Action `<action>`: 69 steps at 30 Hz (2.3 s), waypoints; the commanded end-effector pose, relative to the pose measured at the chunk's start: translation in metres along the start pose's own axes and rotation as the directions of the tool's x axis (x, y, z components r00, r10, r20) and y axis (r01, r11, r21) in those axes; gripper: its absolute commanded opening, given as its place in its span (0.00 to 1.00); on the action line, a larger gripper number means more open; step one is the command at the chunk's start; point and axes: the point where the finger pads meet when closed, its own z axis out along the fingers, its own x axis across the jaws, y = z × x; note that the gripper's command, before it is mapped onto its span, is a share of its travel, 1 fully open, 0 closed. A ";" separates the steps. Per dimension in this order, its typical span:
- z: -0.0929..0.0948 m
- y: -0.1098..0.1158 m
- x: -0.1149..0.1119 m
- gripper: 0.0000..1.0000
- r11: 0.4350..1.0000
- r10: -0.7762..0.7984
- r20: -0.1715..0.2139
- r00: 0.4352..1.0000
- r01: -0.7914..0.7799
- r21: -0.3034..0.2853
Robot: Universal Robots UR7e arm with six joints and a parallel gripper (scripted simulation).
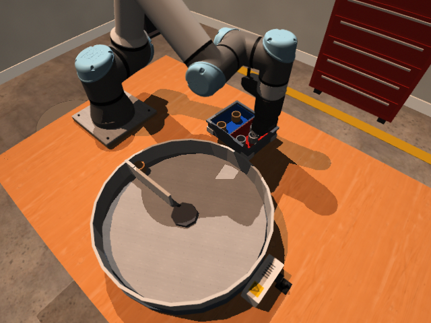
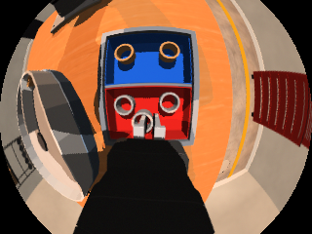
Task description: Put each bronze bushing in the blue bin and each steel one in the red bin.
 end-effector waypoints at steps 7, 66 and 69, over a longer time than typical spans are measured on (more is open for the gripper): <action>0.005 0.000 0.000 0.00 1.000 0.000 -0.001 1.000 0.000 -0.002; 0.012 0.000 0.000 0.42 1.000 0.000 -0.001 1.000 0.000 -0.002; 0.012 0.000 0.000 0.42 1.000 0.000 -0.001 1.000 0.000 -0.002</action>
